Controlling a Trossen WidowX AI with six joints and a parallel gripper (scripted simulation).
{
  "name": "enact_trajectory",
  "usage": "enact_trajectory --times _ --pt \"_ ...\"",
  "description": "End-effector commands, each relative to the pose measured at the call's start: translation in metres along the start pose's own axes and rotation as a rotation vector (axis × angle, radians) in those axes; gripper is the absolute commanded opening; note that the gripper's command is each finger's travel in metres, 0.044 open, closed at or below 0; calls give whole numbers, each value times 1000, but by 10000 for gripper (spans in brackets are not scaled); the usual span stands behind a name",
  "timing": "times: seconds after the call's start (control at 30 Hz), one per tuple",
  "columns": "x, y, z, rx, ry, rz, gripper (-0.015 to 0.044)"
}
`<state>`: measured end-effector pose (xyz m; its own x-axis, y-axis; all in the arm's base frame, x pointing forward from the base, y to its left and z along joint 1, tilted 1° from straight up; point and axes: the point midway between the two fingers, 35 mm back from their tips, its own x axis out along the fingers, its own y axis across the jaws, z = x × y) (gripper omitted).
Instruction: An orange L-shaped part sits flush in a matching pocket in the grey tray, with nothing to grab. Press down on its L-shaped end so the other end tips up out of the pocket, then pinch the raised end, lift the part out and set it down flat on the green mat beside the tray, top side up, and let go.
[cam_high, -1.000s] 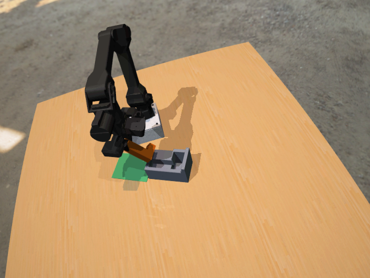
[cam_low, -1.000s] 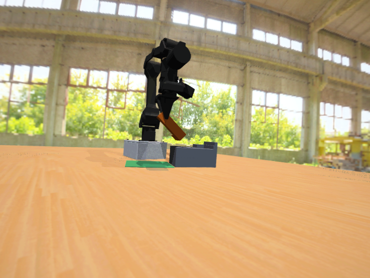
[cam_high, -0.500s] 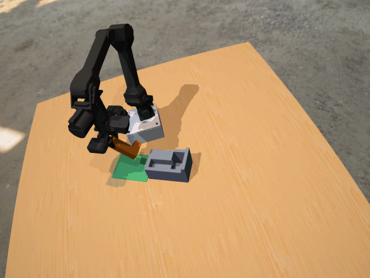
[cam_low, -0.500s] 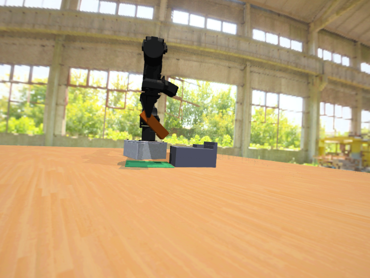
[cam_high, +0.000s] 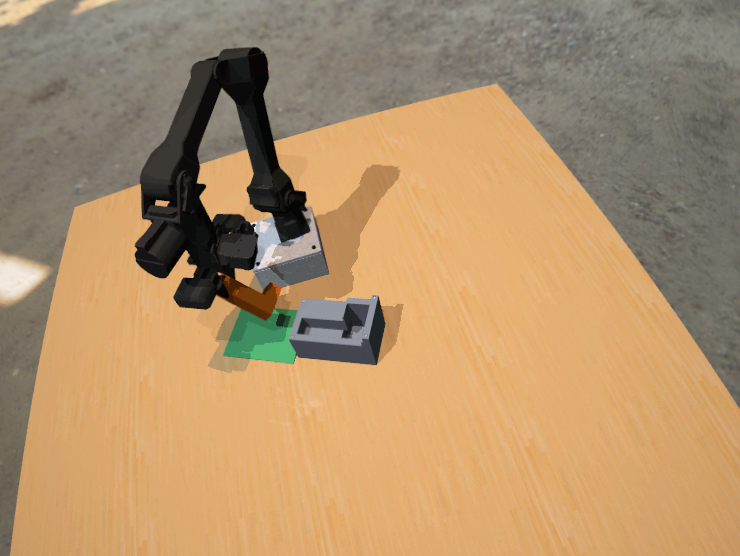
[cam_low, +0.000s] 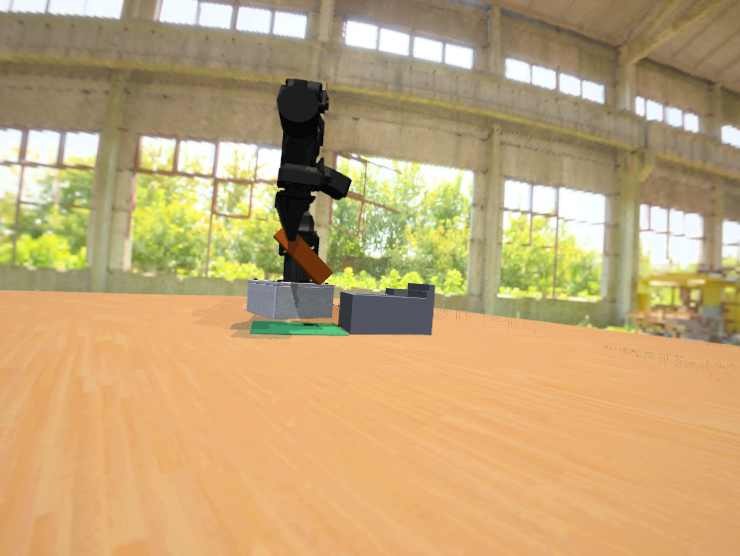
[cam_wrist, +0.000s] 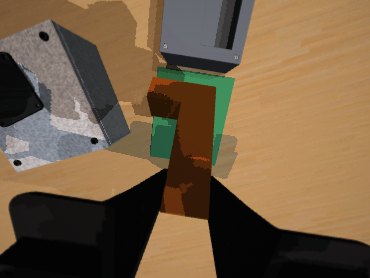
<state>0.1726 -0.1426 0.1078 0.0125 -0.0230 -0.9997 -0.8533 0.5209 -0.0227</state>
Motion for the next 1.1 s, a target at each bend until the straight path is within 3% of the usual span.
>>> enact_trajectory --times 0.0,1.07 --pt "9 2 0 -4 2 9 0" --pt "59 3 0 -4 2 9 0"
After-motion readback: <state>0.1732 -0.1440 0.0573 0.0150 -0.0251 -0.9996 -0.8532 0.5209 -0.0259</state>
